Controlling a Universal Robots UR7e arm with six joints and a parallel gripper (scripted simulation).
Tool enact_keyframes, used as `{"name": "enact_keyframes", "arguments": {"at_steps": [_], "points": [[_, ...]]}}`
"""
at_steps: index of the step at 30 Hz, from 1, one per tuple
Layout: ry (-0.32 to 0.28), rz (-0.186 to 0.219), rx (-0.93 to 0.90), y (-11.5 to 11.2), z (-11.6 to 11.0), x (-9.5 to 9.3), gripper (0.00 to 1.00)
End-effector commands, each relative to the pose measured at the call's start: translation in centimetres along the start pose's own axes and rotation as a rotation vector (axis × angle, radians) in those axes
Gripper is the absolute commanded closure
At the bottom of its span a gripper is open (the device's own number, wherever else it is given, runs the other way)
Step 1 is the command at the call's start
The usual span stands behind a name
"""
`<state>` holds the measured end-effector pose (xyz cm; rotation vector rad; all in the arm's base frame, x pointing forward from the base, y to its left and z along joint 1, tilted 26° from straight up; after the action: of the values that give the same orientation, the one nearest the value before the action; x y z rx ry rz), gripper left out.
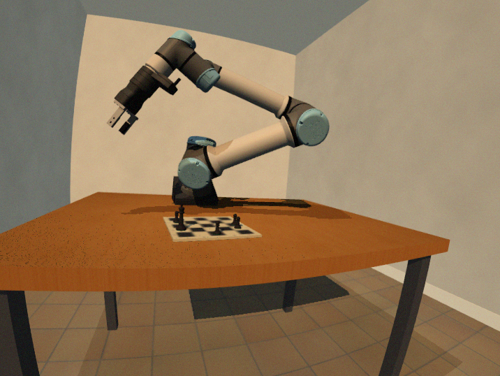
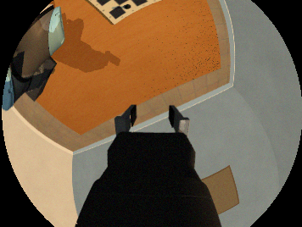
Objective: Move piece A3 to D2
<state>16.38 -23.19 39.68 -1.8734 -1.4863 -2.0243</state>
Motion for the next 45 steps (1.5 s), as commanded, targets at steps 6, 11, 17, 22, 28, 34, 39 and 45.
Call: {"name": "enact_keyframes", "arguments": {"at_steps": [6, 11, 17, 22, 28, 34, 39, 45], "points": [[0.0, -0.001, 0.0, 0.0, 0.0, 0.0, 0.0], [0.0, -0.001, 0.0, 0.0, 0.0, 0.0, 0.0], [0.0, -0.001, 0.0, 0.0, 0.0, 0.0, 0.0], [0.001, 0.0, 0.002, 0.1, 0.0, 0.0, 0.0], [0.013, 0.008, 0.014, 0.3, 0.0, 0.2, 0.0], [0.031, 0.019, 0.032, 0.7, 0.1, 0.4, 0.0], [0.068, 0.042, 0.072, 1.6, 0.3, 0.8, 0.0], [0.135, 0.085, 0.147, 3.2, 0.7, 1.4, 0.0]]}}
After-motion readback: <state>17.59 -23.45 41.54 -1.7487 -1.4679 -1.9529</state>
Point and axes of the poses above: the point where the finger pads meet when closed, its own x axis back along the fingers, its own y axis across the jaws, z = x × y, the point moved 10 cm from there along x, back along the fingers, and after that the axes turned 8 degrees about -x, right-handed, at the moved point
